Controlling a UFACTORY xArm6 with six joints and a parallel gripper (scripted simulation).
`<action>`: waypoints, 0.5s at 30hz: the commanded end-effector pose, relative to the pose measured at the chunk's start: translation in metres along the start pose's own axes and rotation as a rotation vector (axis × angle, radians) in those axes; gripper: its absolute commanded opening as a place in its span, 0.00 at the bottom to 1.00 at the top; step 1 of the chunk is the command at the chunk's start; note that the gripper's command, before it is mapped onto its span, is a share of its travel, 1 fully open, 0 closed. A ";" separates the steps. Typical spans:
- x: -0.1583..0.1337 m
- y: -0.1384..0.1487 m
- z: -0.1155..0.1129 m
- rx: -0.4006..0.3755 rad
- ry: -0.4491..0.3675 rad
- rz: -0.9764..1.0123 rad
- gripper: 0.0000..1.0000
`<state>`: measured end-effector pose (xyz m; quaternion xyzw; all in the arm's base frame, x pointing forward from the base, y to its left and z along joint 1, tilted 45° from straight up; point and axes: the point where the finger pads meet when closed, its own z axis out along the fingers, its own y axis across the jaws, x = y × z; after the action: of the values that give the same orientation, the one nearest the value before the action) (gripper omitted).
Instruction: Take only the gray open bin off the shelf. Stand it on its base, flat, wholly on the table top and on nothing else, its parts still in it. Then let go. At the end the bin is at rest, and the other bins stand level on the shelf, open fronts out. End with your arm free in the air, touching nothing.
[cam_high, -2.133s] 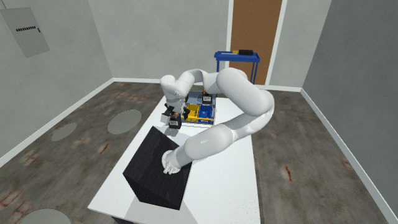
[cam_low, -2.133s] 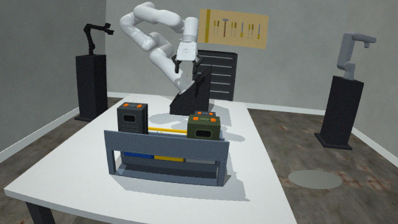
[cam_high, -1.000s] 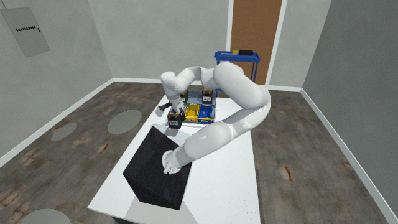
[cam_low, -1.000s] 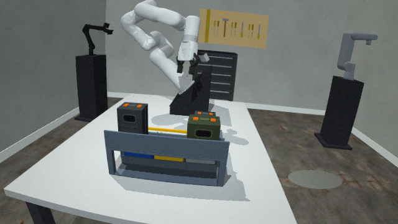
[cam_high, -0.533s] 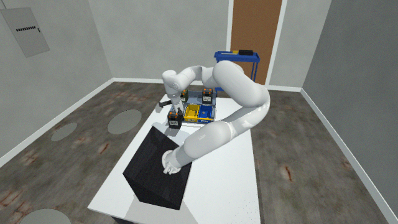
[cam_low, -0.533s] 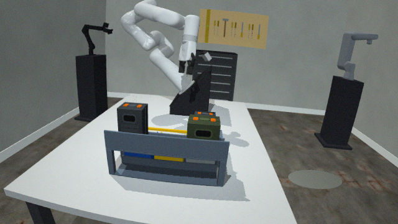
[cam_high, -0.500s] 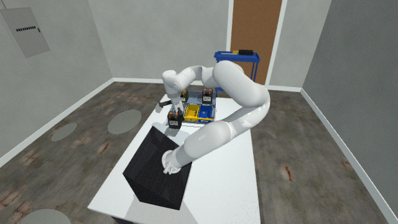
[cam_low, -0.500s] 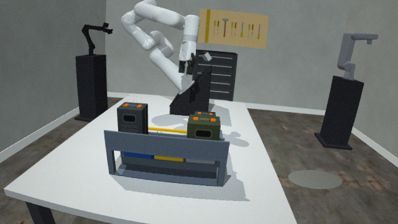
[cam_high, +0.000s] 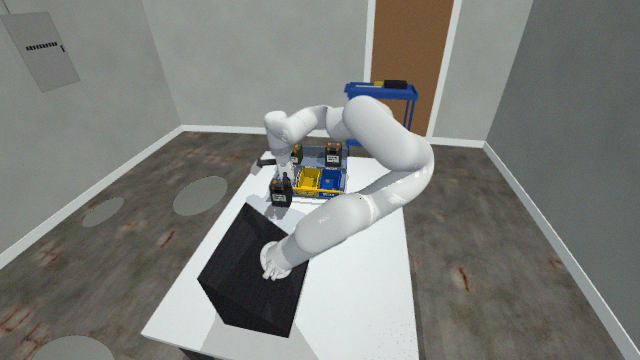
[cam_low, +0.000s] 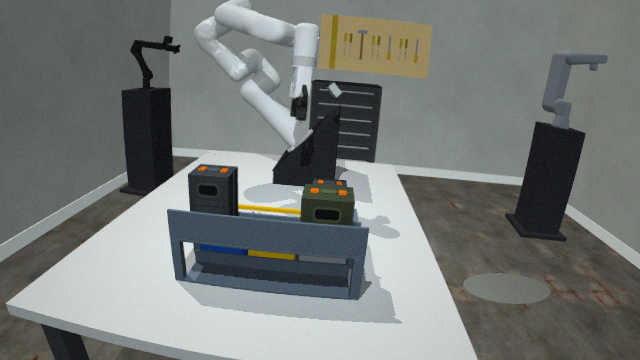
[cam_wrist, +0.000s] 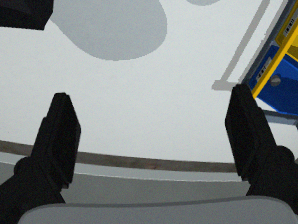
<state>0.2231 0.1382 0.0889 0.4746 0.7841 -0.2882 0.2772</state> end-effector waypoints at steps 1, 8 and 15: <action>0.000 0.001 -0.001 -0.002 0.002 0.007 1.00; 0.000 0.001 -0.001 0.043 0.047 0.257 1.00; 0.000 0.001 -0.001 0.043 0.047 0.257 1.00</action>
<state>0.2232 0.1382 0.0890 0.5786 0.7198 -0.2593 0.2827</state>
